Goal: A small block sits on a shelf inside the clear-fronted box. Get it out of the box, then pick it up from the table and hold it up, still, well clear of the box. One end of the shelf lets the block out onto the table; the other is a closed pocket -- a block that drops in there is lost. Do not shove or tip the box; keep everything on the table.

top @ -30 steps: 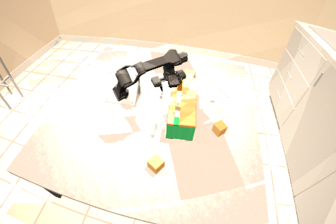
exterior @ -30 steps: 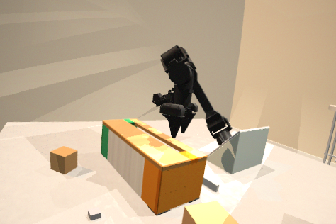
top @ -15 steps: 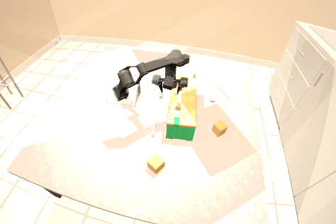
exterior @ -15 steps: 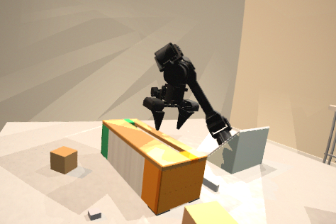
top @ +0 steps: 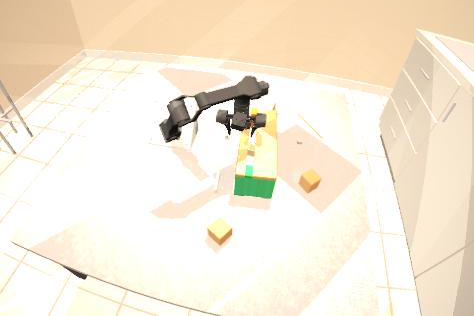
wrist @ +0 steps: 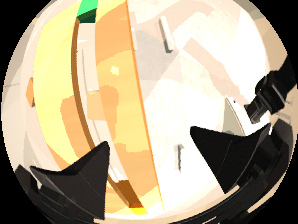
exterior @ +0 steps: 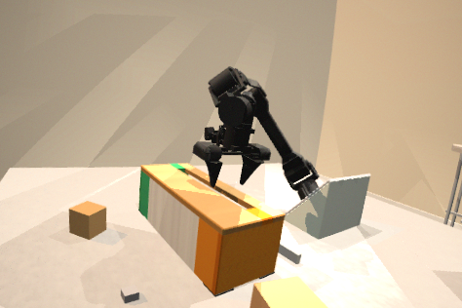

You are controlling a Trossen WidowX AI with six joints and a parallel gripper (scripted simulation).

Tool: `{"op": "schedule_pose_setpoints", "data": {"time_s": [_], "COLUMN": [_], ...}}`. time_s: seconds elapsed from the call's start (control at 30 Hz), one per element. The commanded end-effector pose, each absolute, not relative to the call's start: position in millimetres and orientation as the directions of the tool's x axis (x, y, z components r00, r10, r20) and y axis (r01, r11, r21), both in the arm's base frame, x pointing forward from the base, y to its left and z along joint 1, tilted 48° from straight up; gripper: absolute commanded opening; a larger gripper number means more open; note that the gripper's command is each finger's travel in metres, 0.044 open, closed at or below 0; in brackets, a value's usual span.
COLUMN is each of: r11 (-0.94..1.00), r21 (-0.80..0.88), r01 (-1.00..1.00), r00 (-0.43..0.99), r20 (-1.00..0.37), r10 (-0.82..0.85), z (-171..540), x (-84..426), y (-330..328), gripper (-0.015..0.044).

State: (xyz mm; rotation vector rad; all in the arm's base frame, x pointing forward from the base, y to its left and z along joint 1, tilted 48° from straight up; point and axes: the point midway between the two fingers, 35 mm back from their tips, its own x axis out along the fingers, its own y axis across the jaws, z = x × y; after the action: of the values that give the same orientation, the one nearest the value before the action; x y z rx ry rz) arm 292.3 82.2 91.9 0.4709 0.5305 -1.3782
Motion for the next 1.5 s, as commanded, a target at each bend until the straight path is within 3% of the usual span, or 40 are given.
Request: {"op": "schedule_pose_setpoints", "data": {"time_s": [0.0, 0.77, 1.47], "r11": [0.14, 0.136, 0.131], "r21": [-0.005, -0.03, -0.021], "r01": [0.99, 0.99, 0.991], "r00": [0.109, 0.093, 0.093], "r20": [-0.6, -0.586, -0.59], "r10": [-0.792, -0.805, -0.802], "z": [88, 66, 99], "x": [292, 296, 302], "y": [77, 48, 23], "gripper": [0.04, 0.04, 0.04]}}
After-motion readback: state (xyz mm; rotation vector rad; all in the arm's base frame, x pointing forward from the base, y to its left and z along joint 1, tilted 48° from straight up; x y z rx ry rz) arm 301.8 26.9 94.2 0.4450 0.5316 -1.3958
